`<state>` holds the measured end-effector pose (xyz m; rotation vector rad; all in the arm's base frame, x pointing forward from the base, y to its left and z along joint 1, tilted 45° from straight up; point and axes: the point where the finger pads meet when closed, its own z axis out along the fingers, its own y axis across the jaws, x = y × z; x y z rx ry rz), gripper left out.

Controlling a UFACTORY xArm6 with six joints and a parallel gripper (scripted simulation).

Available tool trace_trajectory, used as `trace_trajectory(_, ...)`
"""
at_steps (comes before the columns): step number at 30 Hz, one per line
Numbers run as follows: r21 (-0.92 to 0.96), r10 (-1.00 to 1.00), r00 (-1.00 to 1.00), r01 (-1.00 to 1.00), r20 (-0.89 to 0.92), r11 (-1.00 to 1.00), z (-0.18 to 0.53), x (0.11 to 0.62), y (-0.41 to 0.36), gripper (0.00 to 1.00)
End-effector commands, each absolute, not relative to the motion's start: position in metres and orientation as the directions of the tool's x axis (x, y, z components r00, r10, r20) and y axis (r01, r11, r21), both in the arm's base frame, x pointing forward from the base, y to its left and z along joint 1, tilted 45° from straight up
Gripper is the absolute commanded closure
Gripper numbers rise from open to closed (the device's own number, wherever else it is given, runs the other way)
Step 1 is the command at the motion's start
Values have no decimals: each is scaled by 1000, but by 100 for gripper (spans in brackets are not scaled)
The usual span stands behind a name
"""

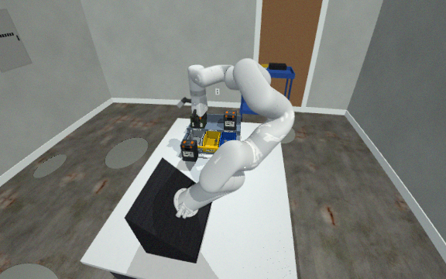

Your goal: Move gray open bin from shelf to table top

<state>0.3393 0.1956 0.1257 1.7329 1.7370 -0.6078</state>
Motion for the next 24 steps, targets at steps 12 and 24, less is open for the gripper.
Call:
trace_trajectory(12, 269, 706, 284, 953, -648, -137, 126, 340, 197, 0)
trace_trajectory(24, 303, 698, 334, 937, -633, -173, 126, 340, 197, 0)
